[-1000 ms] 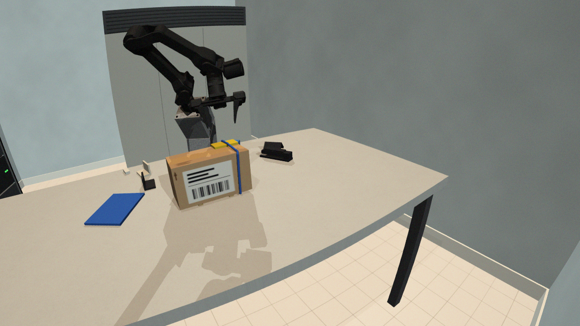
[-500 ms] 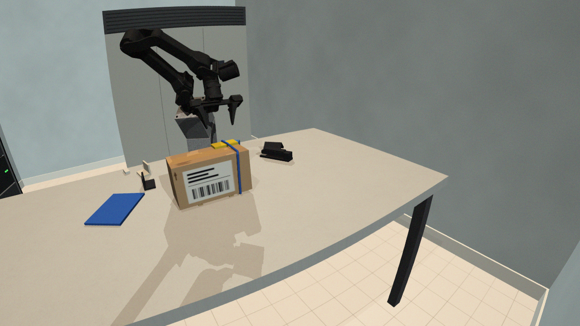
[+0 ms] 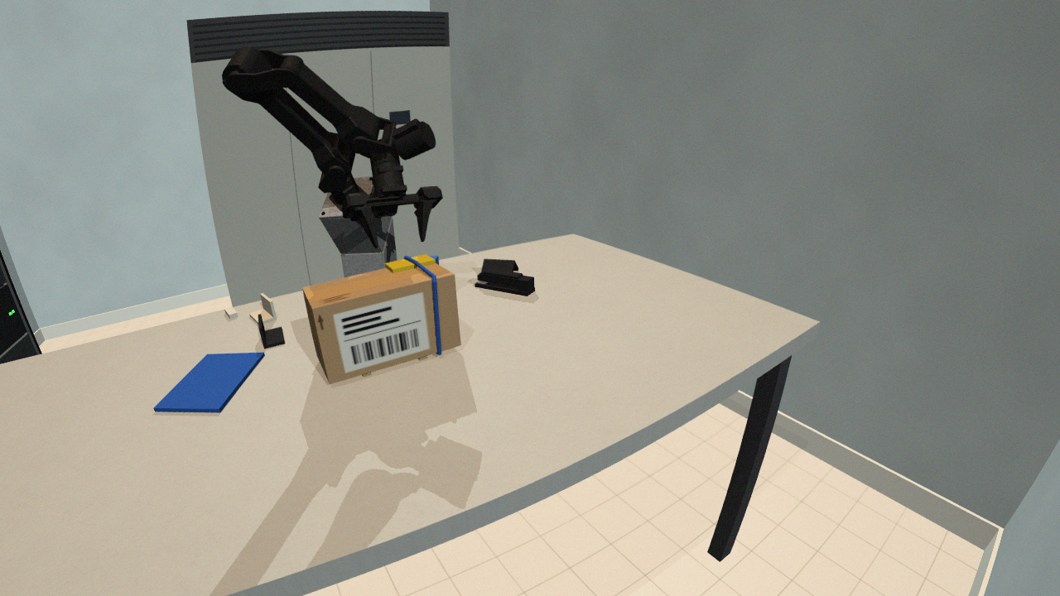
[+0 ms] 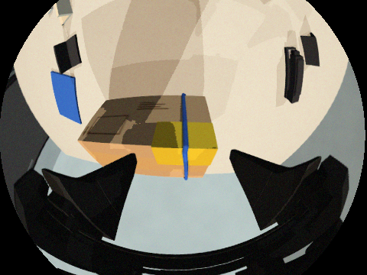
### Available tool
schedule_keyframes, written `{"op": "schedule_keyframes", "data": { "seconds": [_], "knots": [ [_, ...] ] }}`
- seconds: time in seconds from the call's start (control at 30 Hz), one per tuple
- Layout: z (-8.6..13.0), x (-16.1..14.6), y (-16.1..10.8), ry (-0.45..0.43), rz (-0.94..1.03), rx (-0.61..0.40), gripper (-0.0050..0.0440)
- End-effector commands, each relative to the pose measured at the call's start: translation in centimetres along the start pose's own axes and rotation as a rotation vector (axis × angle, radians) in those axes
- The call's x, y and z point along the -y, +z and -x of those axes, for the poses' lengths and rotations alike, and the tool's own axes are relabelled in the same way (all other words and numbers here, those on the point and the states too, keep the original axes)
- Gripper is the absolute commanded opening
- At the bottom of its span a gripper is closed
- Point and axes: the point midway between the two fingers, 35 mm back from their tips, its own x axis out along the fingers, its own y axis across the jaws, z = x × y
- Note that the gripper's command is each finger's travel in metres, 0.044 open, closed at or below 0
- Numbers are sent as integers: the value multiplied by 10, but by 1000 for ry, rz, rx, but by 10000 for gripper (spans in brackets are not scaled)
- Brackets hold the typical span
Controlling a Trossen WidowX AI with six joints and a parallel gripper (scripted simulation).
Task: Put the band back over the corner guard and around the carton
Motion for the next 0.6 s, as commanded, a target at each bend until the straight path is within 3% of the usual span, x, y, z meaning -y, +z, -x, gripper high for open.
{"op": "schedule_keyframes", "data": {
  "seconds": [0.0,0.57],
  "knots": [
    [-5,1,3,-12,-5,-6,440],
    [-5,2,1,-16,-21,-13,440]
  ]
}}
